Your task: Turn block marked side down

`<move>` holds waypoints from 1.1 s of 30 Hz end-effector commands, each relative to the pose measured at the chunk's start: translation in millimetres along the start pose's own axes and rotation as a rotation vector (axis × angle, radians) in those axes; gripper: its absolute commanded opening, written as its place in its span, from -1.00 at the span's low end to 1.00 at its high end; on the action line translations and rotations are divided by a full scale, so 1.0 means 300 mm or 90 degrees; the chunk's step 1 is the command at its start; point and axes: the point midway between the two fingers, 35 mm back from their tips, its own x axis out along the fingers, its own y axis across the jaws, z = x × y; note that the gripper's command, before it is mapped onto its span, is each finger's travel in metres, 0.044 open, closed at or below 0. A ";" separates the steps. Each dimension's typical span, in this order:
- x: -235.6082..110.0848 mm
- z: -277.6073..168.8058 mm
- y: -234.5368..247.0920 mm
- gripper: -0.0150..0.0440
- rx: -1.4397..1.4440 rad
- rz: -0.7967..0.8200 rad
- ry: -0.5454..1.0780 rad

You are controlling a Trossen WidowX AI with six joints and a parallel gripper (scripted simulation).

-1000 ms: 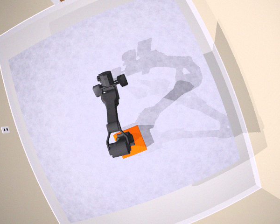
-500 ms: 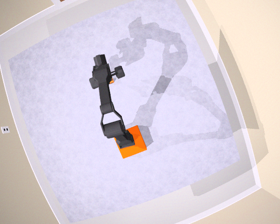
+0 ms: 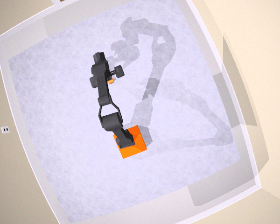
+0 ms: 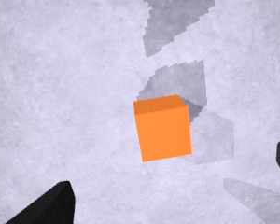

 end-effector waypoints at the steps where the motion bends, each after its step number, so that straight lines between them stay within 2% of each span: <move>1: 0.031 -0.002 -0.001 1.00 0.002 -0.003 0.003; 5: 0.081 -0.002 -0.004 1.00 0.002 -0.003 0.003; 31: 0.190 -0.003 -0.004 1.00 0.002 -0.003 0.003; 33: 0.190 -0.003 -0.004 0.82 0.002 -0.003 0.003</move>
